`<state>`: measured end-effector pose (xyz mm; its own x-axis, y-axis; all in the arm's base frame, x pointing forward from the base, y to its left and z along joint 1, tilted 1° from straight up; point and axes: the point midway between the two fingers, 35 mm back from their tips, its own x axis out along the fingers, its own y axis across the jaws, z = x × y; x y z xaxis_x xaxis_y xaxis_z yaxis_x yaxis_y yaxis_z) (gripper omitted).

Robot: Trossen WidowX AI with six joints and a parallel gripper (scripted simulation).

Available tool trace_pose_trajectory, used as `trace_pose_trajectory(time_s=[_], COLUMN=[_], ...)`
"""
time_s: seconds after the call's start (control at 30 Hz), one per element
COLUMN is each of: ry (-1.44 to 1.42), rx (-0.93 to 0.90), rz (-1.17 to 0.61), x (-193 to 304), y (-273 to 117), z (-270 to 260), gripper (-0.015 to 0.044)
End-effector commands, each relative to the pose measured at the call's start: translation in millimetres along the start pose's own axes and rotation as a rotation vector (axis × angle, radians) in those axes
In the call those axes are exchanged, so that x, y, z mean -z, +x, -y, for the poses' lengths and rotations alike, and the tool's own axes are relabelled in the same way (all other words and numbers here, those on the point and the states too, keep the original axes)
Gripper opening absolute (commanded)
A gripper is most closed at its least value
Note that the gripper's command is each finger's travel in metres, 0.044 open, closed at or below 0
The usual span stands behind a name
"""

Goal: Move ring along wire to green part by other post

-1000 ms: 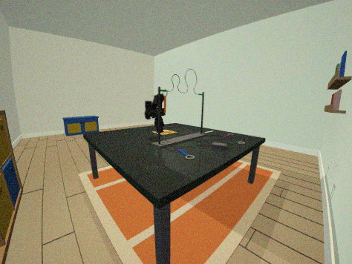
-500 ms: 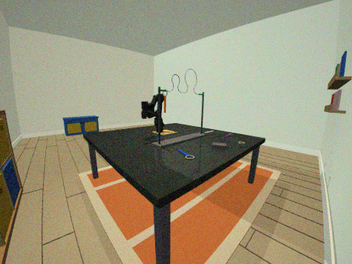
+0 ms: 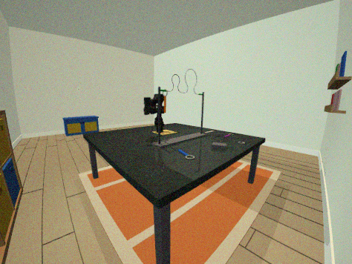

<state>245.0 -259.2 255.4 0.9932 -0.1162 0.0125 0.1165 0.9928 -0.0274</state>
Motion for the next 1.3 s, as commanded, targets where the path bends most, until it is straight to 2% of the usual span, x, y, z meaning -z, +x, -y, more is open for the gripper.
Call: trace_pose_trajectory(time_s=[0.0, 1.27], ry=[-0.008, -0.007], rx=[0.003, 0.003], rz=[0.002, 0.008], x=[-2.0, -3.3], y=[5.7, 65.5], z=[1.6, 0.3], gripper=[0.0160, 0.0160])
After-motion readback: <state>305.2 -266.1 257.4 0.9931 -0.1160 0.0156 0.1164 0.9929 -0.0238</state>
